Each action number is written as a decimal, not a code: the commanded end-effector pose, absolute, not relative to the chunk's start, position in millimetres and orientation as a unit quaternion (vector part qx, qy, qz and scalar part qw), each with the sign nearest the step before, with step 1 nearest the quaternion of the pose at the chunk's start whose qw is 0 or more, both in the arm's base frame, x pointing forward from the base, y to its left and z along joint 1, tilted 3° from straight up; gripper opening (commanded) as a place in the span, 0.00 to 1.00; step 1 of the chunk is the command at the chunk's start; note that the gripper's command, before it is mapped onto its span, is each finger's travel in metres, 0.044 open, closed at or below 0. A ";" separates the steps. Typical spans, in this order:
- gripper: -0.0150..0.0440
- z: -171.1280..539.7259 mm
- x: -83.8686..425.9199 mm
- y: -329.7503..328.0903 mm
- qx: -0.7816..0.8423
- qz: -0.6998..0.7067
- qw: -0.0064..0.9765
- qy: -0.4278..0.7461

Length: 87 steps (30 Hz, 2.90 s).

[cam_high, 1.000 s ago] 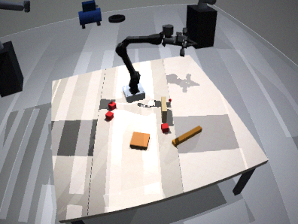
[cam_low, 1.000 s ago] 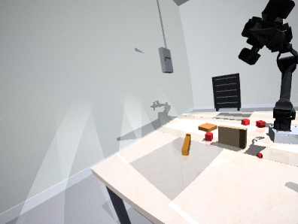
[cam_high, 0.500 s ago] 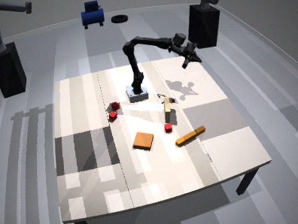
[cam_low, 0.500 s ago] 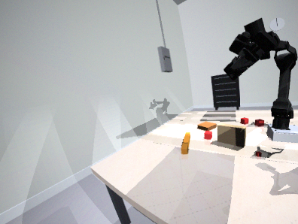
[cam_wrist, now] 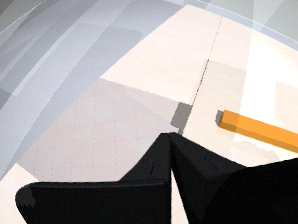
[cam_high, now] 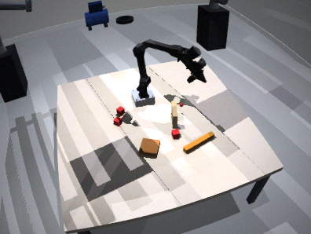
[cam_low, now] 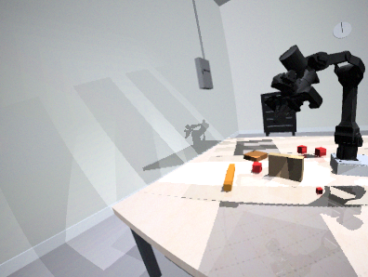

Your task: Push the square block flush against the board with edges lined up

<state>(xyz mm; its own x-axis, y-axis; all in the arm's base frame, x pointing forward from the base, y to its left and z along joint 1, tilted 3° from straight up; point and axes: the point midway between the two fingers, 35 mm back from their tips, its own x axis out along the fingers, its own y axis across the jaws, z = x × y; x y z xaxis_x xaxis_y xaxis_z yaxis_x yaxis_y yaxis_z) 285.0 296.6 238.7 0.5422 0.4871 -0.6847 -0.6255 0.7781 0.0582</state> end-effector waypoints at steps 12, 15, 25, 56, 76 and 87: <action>0.25 168.1 298.6 239.7 -0.282 0.325 0.775 0.463; 0.25 154.5 298.0 225.4 -0.315 0.333 0.743 0.488; 0.25 118.2 288.1 177.3 -0.393 0.378 0.621 0.564; 0.25 61.1 276.8 138.8 -0.408 0.400 0.574 0.587; 0.25 61.4 265.1 108.2 -0.409 0.399 0.573 0.588; 0.25 61.2 263.8 105.7 -0.409 0.399 0.573 0.588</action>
<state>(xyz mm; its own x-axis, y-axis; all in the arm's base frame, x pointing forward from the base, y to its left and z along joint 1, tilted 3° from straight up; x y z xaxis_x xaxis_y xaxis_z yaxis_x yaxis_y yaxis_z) 261.6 103.3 60.1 -0.0182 -0.0244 -0.9995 -0.9367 0.3500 0.0085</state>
